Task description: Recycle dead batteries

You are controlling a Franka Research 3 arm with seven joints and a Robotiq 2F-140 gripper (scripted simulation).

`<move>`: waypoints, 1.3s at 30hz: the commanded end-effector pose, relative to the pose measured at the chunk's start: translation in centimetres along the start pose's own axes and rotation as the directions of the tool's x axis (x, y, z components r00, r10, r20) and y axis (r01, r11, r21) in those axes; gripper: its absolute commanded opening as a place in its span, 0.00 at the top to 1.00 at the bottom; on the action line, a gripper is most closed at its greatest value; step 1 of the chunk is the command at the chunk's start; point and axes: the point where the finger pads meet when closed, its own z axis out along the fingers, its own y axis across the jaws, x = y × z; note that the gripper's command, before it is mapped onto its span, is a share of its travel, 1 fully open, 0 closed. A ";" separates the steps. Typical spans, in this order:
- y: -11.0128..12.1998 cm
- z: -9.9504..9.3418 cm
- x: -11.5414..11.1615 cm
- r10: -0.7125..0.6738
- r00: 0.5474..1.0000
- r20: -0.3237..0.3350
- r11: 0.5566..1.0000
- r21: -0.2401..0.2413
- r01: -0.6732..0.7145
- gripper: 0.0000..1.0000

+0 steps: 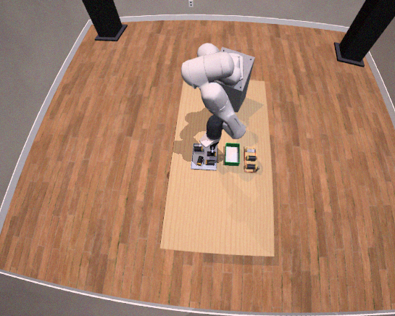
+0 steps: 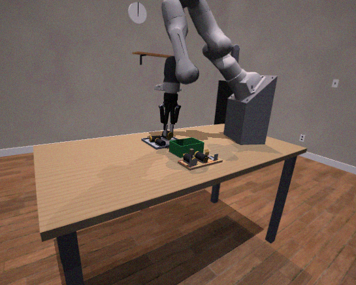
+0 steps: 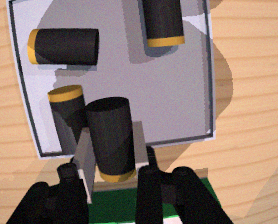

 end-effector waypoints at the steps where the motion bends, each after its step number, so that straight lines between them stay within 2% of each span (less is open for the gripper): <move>1: 0.9 0.1 -0.2 -0.023 1.000 0.010 1.000 -0.021 0.023 0.84; 7: 0.9 -0.3 -0.2 -0.023 1.000 0.010 1.000 -0.021 0.023 0.84; 9: 0.9 -1.4 -0.2 -0.023 1.000 0.010 1.000 -0.021 0.023 0.84; 14: 0.8 -5.5 -0.1 -0.023 1.000 0.010 1.000 -0.021 0.023 0.84; 17: 0.7 -6.9 -0.1 -0.023 1.000 0.010 1.000 -0.021 0.023 0.84; 39: 0.7 -7.1 -0.1 0.041 0.999 0.009 0.999 -0.022 -0.041 0.84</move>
